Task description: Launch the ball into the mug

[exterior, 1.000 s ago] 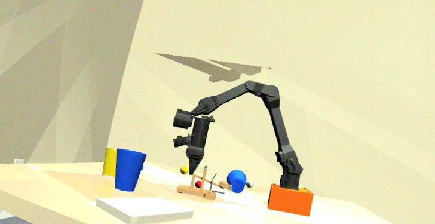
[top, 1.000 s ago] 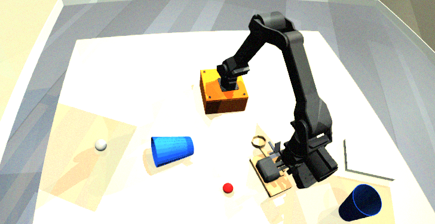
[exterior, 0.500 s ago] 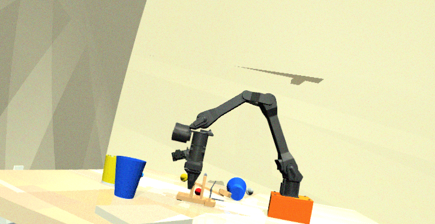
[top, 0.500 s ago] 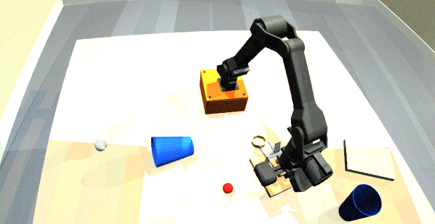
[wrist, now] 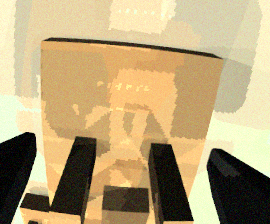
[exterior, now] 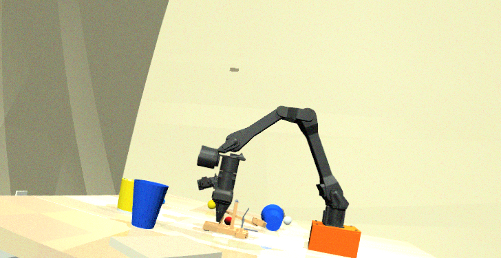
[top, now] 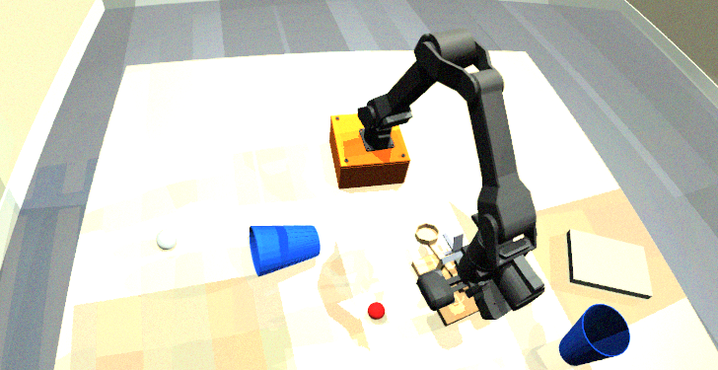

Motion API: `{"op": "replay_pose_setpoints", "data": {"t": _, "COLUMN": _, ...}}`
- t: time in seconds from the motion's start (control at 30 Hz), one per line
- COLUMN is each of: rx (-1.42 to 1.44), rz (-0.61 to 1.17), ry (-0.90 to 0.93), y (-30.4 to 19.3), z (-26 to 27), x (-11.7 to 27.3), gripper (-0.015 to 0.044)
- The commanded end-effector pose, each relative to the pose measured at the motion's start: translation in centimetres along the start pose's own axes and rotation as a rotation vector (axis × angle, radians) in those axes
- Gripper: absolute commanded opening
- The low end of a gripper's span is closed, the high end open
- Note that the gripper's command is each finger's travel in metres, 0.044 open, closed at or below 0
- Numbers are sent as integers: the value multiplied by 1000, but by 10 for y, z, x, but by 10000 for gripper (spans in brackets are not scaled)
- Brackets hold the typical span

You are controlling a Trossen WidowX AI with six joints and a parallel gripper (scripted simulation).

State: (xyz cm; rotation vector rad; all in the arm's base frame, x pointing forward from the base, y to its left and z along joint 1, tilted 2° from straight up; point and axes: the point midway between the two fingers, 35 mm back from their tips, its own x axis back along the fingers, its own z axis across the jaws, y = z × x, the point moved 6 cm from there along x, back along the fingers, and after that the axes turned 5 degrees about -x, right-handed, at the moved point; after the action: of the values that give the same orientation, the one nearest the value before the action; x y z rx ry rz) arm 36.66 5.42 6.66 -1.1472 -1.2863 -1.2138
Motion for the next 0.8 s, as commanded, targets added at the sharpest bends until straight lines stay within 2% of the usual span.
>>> {"op": "replay_pose_setpoints", "data": {"t": 0.0, "rx": 0, "rz": -1, "ry": 0, "y": 0, "z": 0, "x": 1, "gripper": 282}}
{"op": "replay_pose_setpoints", "data": {"t": 0.17, "rx": 0, "rz": -1, "ry": 0, "y": 0, "z": 0, "x": 1, "gripper": 151}}
{"op": "replay_pose_setpoints", "data": {"t": 0.37, "rx": 0, "rz": -1, "ry": 0, "y": 0, "z": 0, "x": 1, "gripper": 111}}
{"op": "replay_pose_setpoints", "data": {"t": 0.43, "rx": 0, "rz": -2, "ry": 0, "y": 1, "z": 0, "x": 12, "gripper": 59}}
{"op": "replay_pose_setpoints", "data": {"t": 0.5, "rx": 0, "rz": -2, "ry": -1, "y": 1, "z": 0, "x": 39, "gripper": 6}}
{"op": "replay_pose_setpoints", "data": {"t": 0.57, "rx": 0, "rz": -2, "ry": -1, "y": 1, "z": 0, "x": 51, "gripper": 0}}
{"op": "replay_pose_setpoints", "data": {"t": 0.77, "rx": 0, "rz": 2, "ry": -2, "y": 1, "z": -1, "x": 47, "gripper": 0}}
